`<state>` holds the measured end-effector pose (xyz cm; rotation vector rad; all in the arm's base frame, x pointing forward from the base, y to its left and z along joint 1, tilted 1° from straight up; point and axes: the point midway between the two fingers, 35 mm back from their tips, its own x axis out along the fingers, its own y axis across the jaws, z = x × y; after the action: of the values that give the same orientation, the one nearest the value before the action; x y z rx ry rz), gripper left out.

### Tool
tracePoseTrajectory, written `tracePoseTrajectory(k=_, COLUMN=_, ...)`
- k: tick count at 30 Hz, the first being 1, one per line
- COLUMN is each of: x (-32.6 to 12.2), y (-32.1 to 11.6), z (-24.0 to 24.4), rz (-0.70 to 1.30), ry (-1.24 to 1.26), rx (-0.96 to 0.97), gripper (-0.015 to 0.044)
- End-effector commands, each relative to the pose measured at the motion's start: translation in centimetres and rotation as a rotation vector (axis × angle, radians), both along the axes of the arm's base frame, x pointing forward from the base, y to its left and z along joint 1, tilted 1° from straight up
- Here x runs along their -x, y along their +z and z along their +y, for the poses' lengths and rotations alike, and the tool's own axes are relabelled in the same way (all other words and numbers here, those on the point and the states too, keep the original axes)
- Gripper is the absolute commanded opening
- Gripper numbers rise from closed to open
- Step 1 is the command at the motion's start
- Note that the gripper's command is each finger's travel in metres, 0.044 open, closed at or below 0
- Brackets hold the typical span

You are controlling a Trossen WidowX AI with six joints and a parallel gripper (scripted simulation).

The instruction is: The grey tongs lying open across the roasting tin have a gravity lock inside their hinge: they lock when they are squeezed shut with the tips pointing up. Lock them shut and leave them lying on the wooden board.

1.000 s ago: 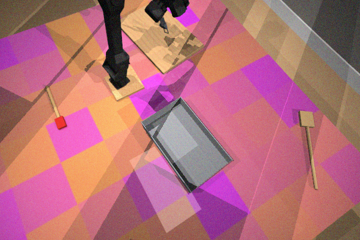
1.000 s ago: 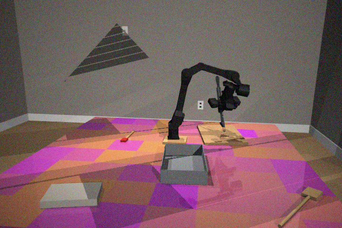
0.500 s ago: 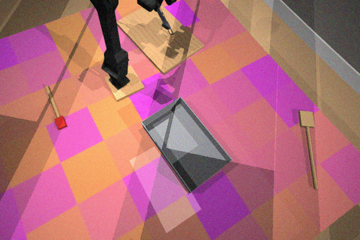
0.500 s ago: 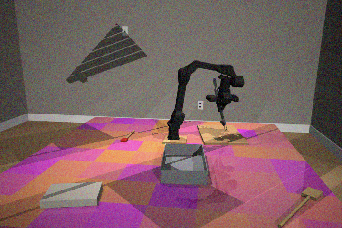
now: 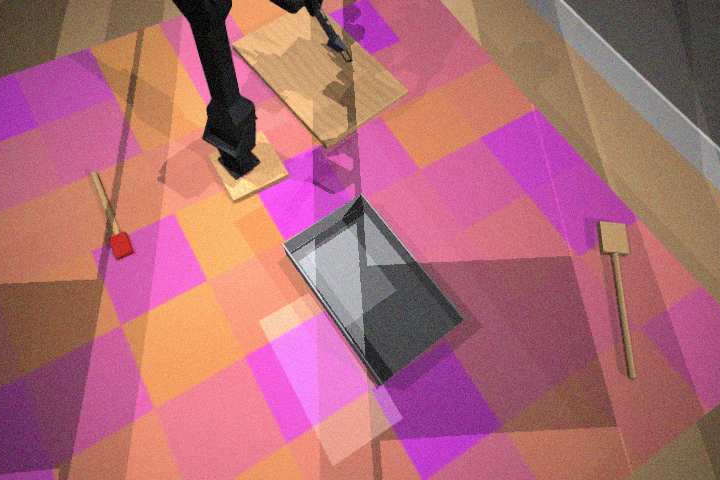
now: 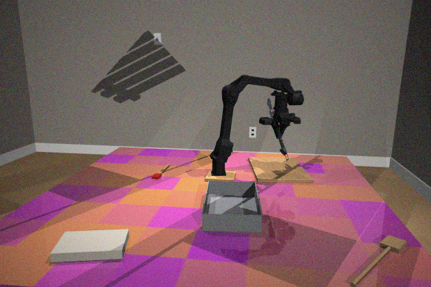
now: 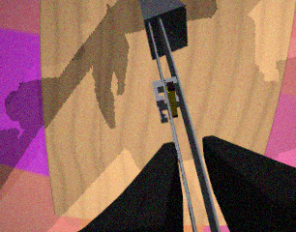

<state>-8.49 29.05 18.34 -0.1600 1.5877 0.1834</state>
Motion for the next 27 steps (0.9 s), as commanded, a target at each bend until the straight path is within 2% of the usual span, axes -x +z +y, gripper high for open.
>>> tracePoseTrajectory(k=1, x=0.0, y=0.0, z=0.1, rz=-0.002, ry=-0.004, rx=-0.013, gripper=-0.015)
tracePoseTrajectory(k=27, x=0.2, y=-4.2, z=0.7, rz=-0.002, ry=-0.004, rx=-0.012, gripper=-0.015)
